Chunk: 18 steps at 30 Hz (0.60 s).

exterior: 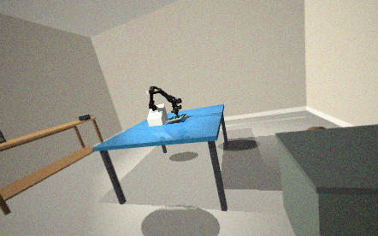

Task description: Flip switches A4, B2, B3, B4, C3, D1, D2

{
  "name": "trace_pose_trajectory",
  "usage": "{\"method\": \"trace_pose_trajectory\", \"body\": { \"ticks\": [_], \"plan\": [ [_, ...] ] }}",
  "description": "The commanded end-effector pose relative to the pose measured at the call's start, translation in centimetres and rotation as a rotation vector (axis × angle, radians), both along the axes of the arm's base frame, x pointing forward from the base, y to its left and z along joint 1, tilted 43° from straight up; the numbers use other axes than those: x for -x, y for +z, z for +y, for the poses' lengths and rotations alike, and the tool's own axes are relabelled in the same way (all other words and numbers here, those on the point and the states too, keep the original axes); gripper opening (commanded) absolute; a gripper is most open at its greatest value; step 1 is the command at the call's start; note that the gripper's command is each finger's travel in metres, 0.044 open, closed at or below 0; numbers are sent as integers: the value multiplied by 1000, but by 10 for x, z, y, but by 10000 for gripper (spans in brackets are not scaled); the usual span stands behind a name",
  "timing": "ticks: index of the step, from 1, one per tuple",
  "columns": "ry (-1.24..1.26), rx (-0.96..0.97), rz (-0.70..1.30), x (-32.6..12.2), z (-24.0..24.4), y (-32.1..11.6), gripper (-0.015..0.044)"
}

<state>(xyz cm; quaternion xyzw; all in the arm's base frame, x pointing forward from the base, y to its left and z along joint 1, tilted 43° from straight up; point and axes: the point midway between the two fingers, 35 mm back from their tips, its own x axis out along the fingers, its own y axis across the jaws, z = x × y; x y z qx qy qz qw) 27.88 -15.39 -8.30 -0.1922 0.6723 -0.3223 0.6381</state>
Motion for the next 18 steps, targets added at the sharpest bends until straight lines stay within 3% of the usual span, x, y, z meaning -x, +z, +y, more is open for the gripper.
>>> {"method": "trace_pose_trajectory", "body": {
  "ticks": [1, 18],
  "plan": [
    [3, 6, 4, 0, -1, 0, 0],
    [3, 6, 4, 1, -3, -2, 0]
  ]
}}
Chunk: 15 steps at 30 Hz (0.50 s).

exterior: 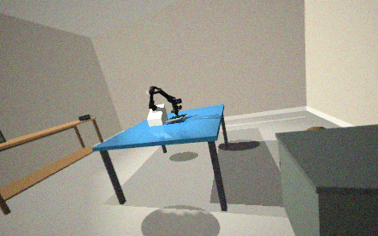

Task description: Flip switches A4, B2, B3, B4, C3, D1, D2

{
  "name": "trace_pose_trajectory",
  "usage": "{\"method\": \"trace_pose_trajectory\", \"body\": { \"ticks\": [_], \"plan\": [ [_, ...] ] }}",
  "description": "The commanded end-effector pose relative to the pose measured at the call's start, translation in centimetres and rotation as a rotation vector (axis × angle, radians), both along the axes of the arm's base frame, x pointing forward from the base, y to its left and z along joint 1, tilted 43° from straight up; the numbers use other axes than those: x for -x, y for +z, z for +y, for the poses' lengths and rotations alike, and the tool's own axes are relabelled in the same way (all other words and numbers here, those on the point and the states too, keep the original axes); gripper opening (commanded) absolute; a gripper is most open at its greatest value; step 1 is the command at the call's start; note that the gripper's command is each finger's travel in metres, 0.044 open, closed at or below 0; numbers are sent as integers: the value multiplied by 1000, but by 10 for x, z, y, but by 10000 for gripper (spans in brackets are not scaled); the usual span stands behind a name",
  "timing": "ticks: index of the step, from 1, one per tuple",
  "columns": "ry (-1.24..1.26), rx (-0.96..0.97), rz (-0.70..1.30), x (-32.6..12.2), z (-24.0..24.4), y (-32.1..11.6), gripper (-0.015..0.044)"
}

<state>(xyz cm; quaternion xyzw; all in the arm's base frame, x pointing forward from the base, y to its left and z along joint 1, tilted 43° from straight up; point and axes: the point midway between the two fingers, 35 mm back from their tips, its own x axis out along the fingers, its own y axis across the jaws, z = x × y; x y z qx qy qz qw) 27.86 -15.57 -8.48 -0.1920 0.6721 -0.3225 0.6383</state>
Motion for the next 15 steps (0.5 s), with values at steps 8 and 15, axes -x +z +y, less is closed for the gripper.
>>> {"method": "trace_pose_trajectory", "body": {
  "ticks": [8, 15],
  "plan": [
    [13, 3, -9, -5, 27, 29, 0],
    [21, 7, -15, -4, 36, 54, 0]
  ]
}}
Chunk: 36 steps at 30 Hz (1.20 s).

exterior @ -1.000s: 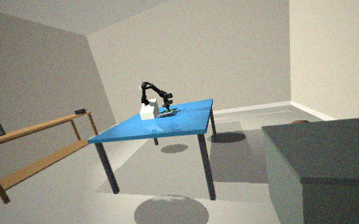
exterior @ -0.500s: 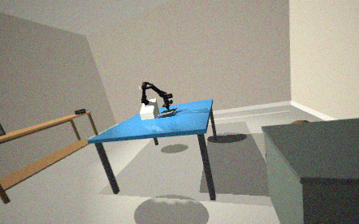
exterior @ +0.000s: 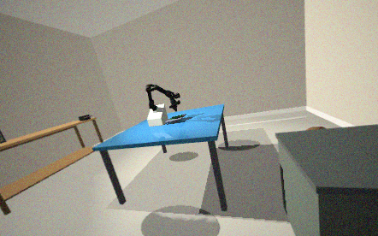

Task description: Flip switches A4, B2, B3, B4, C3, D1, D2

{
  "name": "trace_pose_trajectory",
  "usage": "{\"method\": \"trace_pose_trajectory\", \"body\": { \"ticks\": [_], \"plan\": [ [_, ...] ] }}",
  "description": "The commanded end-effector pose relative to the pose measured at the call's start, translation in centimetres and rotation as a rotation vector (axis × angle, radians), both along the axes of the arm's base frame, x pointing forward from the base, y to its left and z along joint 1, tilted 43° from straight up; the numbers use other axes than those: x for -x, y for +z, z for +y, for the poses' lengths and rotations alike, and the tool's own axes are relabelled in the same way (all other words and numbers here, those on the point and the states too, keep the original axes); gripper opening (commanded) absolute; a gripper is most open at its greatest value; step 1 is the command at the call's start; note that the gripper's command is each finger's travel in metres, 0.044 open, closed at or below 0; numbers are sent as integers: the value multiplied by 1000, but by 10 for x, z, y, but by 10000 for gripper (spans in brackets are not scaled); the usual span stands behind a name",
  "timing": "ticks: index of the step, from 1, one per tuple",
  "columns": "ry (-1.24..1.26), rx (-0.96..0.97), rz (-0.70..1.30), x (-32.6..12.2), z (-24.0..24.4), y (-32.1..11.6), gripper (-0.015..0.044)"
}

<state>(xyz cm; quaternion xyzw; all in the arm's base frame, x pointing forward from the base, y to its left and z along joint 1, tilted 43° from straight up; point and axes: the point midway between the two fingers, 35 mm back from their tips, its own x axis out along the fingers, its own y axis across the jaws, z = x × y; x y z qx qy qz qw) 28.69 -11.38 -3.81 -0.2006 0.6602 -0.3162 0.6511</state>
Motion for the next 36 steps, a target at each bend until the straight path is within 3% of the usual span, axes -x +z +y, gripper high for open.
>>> {"method": "trace_pose_trajectory", "body": {
  "ticks": [1, 5, 10, 36],
  "plan": [
    [-11, 2, 10, 6, -15, 15, 0],
    [-11, 3, 10, 8, -23, 23, 0],
    [-29, 1, 29, 11, -47, -3, 0],
    [-29, 2, 30, 13, -63, -20, 0]
  ]
}}
